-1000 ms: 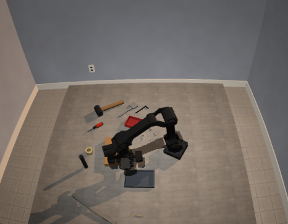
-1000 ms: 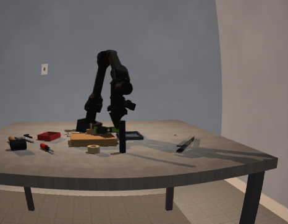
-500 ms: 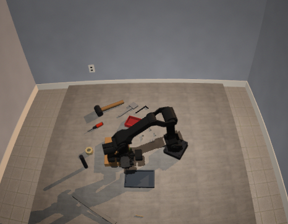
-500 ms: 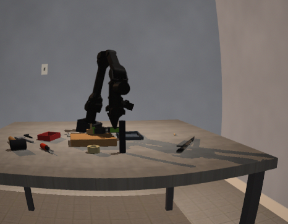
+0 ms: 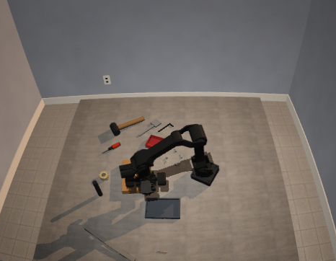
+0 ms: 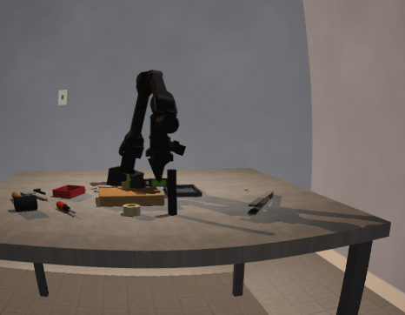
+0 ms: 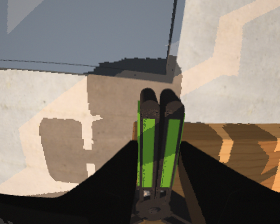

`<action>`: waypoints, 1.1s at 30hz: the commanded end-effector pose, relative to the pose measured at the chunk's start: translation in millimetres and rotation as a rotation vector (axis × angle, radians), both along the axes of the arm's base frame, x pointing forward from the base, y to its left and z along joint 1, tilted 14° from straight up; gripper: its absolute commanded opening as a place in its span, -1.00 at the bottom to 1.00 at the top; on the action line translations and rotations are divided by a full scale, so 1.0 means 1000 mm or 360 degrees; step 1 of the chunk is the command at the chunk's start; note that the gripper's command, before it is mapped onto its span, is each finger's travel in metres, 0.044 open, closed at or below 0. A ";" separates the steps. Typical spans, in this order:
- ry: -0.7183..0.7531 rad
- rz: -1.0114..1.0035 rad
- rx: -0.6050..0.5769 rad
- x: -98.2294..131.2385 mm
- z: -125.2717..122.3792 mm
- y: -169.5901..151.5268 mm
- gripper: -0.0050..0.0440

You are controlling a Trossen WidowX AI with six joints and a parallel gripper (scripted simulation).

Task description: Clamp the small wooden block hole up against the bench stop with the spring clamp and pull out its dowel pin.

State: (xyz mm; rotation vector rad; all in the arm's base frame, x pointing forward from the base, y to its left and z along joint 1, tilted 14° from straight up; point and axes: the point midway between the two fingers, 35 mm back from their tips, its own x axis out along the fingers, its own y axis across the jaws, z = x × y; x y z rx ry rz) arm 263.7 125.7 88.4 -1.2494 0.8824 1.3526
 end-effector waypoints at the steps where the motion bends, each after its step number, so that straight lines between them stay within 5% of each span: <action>1: -0.0009 0.0005 0.0008 0.001 0.001 -0.001 -0.80; 33: -0.0010 0.0005 0.0007 0.008 0.000 -0.007 -0.80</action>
